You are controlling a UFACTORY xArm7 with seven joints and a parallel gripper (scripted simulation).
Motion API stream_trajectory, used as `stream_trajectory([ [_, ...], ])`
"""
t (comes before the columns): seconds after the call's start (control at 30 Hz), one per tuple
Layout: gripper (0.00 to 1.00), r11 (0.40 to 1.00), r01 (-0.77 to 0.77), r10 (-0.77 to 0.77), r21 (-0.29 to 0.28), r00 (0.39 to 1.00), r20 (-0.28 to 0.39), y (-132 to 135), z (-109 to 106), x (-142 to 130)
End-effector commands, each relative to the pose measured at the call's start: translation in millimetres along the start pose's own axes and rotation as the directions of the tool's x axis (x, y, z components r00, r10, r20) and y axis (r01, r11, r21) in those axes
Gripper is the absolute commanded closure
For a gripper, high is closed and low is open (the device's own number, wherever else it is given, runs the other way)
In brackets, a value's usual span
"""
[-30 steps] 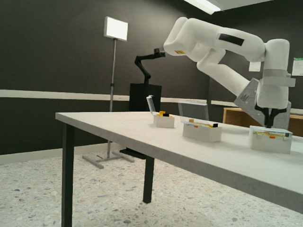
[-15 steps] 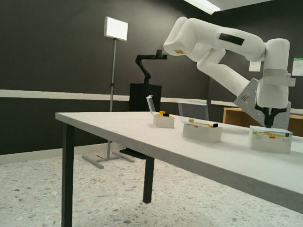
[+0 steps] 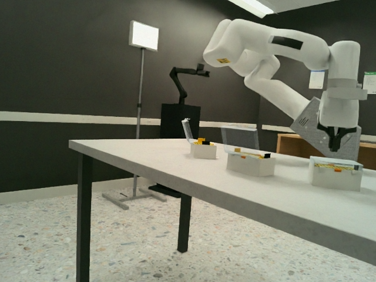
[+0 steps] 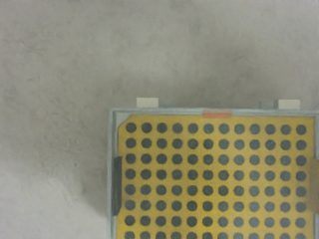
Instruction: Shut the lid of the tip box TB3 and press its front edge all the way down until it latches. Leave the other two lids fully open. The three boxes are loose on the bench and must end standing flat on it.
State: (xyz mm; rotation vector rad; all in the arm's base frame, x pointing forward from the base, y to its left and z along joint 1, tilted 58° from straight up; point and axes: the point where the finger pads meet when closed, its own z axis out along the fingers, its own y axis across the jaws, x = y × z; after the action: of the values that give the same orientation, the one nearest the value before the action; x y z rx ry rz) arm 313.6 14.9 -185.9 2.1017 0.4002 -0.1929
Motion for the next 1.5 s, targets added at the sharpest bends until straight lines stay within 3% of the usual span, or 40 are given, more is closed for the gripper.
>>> stream_trajectory([
  [0.0,1.0,1.0,0.0,0.0,0.003,1.0,-0.004,-0.9,-11.2,1.1],
  [0.47,1.0,1.0,0.0,0.0,0.003,1.0,-0.004,-0.9,-30.1,1.0],
  [1.47,1.0,1.0,0.0,0.0,0.003,1.0,-0.004,-0.9,-30.0,1.0],
])
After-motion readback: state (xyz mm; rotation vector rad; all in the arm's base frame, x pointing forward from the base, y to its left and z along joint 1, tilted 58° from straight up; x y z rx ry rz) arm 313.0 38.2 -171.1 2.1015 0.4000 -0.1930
